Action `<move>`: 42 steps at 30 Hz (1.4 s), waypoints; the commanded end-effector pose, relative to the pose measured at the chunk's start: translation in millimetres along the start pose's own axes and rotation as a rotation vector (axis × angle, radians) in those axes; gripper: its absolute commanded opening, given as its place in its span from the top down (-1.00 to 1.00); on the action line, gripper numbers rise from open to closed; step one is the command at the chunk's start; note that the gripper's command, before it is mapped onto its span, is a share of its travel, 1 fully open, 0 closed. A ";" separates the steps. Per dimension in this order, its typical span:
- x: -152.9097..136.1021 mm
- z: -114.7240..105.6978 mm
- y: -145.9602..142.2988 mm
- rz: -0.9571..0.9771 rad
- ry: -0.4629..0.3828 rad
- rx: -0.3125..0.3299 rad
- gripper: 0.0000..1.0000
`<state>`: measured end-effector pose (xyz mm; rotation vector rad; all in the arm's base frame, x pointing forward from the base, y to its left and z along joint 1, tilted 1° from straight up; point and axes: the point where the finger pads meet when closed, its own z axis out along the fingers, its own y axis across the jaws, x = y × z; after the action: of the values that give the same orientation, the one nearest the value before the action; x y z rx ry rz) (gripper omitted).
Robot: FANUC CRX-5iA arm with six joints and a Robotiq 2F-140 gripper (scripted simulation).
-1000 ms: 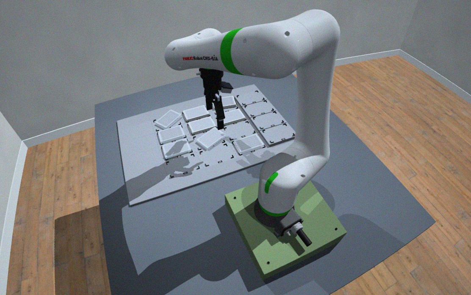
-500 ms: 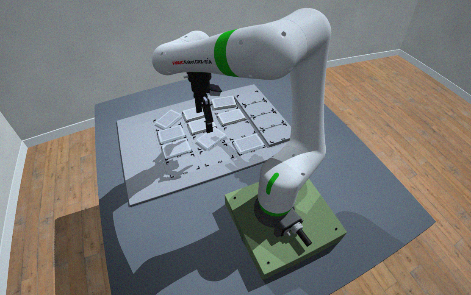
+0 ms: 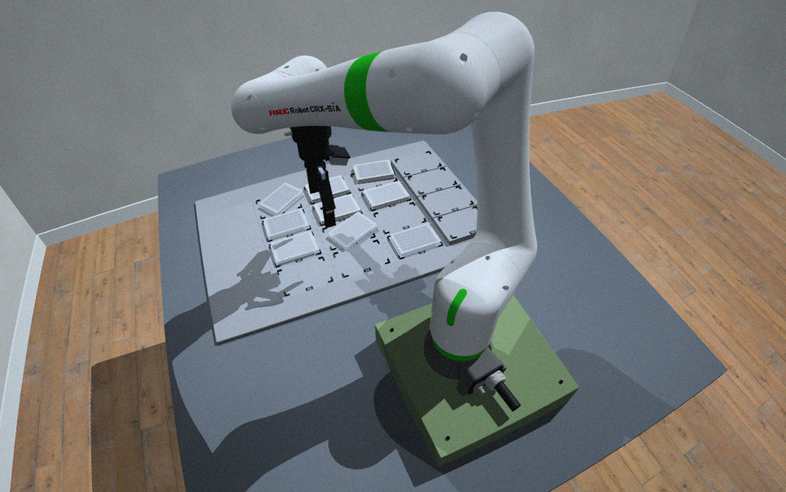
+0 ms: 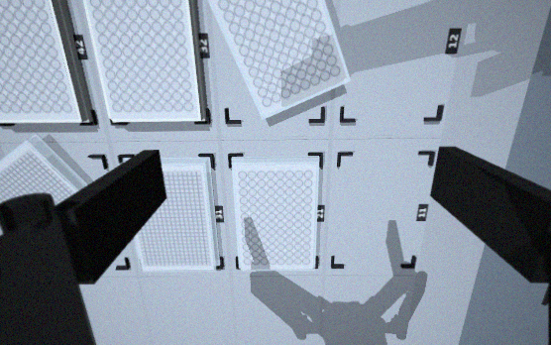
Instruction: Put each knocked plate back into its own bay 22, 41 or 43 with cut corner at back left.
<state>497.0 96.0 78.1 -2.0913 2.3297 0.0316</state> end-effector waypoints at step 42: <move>-51.9 -0.7 -0.7 0.000 0.000 0.002 -1.00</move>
<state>502.7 147.4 79.2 -2.0913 2.3303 0.0310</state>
